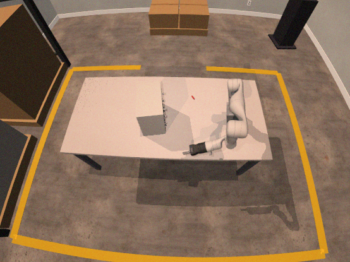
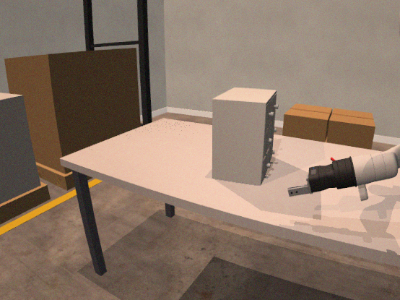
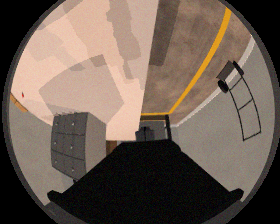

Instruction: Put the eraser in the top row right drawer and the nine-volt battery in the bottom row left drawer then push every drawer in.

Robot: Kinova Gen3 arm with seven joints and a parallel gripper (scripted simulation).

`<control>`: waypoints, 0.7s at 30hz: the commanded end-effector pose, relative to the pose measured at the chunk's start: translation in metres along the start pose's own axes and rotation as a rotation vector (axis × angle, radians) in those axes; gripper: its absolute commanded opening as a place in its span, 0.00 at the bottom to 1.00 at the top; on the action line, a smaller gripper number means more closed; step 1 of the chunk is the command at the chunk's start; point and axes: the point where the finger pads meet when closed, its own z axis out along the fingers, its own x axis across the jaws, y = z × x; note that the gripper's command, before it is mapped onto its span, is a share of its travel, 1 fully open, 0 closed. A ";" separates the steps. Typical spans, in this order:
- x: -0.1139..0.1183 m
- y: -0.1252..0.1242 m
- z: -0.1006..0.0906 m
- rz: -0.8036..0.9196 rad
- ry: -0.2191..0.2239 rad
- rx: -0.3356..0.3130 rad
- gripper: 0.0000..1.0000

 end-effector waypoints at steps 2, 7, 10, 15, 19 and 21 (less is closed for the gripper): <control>0.010 0.001 -0.003 0.009 0.000 0.006 0.00; 0.017 0.002 -0.004 0.009 0.000 0.006 0.00; 0.021 0.002 -0.005 0.010 0.000 0.006 0.00; 0.025 0.003 -0.006 0.007 0.000 0.006 0.00; 0.030 0.003 -0.007 0.011 0.000 0.006 0.00; 0.032 0.004 -0.008 0.012 0.000 0.006 0.00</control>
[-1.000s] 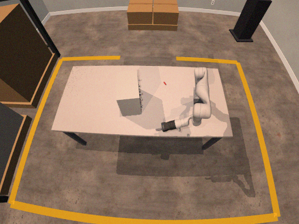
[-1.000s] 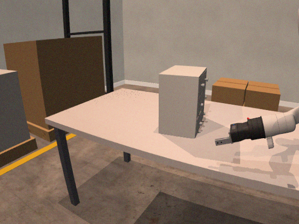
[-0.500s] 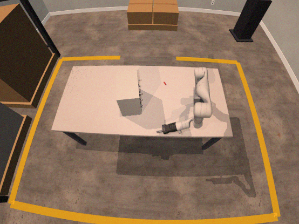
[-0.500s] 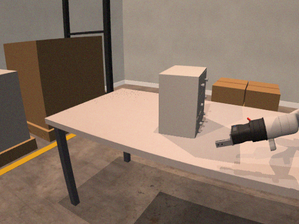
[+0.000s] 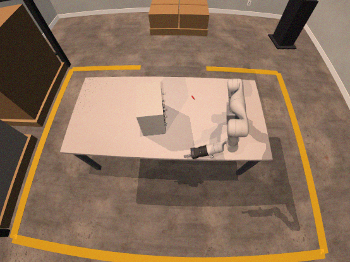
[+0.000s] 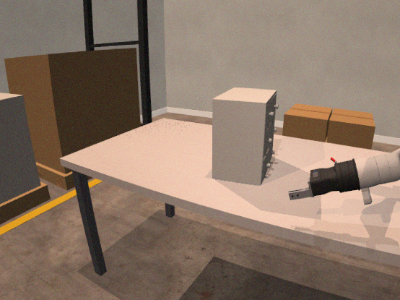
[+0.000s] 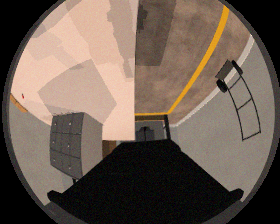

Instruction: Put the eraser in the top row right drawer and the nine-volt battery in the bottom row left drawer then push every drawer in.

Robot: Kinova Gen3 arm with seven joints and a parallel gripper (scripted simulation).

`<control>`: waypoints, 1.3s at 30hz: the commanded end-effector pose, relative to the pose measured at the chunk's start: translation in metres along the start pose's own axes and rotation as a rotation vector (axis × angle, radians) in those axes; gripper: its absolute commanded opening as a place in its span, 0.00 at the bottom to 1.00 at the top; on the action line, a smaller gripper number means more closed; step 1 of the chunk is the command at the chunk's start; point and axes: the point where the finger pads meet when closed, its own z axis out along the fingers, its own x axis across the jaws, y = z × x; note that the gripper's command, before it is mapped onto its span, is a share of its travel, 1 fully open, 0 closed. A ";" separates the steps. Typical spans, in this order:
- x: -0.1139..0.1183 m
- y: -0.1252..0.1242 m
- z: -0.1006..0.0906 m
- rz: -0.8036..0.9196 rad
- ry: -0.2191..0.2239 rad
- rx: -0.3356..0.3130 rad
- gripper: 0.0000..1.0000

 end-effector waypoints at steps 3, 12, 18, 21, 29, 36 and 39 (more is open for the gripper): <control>0.009 0.001 -0.003 0.007 -0.001 0.006 0.00; 0.015 0.001 -0.004 0.007 -0.001 0.006 0.00; 0.019 0.002 -0.005 0.010 -0.001 0.006 0.00; 0.021 0.002 -0.005 0.011 -0.001 0.006 0.00; 0.024 0.003 -0.006 0.011 -0.001 0.006 0.00; 0.026 0.003 -0.006 0.012 0.000 0.006 0.00; 0.027 0.003 -0.007 0.013 0.000 0.006 0.00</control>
